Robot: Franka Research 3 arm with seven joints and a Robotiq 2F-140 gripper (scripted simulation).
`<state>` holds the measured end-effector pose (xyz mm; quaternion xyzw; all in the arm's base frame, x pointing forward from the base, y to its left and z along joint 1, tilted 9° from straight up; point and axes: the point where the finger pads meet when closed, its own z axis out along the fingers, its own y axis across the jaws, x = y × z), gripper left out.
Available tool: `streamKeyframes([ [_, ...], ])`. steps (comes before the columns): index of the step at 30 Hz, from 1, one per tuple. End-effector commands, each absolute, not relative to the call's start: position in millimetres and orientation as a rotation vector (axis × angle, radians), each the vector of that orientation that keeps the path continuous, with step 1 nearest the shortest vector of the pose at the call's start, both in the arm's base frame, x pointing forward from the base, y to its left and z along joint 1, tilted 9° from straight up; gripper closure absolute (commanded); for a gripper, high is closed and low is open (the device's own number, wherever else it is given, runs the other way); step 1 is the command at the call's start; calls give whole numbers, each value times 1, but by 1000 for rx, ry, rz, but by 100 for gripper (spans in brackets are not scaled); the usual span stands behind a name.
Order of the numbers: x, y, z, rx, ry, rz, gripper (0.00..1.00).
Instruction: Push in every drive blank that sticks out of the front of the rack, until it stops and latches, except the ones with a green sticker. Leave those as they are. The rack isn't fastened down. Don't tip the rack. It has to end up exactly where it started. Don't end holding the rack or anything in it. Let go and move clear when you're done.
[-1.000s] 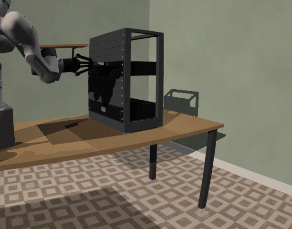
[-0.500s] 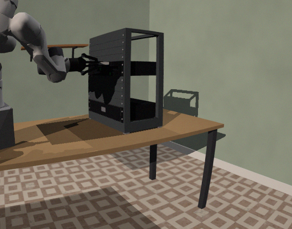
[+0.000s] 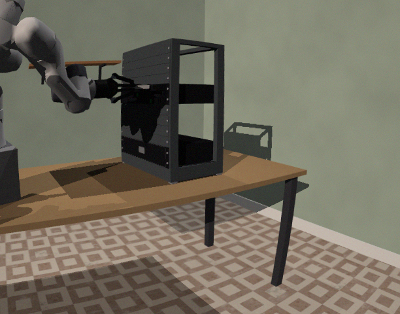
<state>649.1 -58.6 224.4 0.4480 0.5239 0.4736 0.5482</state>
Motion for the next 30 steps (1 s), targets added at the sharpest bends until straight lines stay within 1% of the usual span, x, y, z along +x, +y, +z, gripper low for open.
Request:
streamKeyframes([
  [1, 650, -59, 223, 1069, 1242, 1125, 100],
  [30, 651, -57, 219, 1069, 1242, 1125, 100],
])
